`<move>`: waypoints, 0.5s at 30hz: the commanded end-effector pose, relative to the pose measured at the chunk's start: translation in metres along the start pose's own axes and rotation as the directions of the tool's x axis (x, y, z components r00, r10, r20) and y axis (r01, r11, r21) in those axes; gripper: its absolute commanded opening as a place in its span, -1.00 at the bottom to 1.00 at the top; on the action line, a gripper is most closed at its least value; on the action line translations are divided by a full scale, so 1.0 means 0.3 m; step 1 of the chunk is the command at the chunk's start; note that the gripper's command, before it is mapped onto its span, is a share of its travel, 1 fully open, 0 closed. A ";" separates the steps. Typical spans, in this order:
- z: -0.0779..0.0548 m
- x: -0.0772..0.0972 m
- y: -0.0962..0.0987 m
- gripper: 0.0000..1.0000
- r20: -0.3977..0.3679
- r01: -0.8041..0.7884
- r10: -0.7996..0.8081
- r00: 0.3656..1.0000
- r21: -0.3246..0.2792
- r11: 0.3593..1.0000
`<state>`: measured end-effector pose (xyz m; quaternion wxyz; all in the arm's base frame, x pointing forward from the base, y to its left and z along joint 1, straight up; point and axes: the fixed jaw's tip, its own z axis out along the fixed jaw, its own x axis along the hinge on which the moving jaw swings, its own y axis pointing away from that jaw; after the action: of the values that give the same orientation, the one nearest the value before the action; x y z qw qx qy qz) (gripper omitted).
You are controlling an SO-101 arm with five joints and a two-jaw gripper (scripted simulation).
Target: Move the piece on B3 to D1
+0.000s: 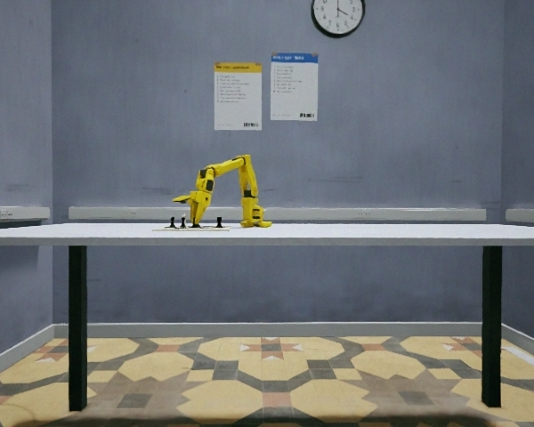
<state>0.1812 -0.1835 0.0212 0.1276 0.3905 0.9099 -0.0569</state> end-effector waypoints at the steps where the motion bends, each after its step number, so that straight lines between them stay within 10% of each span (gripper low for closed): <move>1: -0.023 -0.011 -0.010 -1.00 0.010 -0.012 0.012 1.000 0.002 1.000; 15: -0.102 -0.031 -0.013 -1.00 0.011 -0.012 0.012 1.000 0.003 1.000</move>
<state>0.1797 -0.1840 0.0415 0.1243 0.3932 0.9093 -0.0559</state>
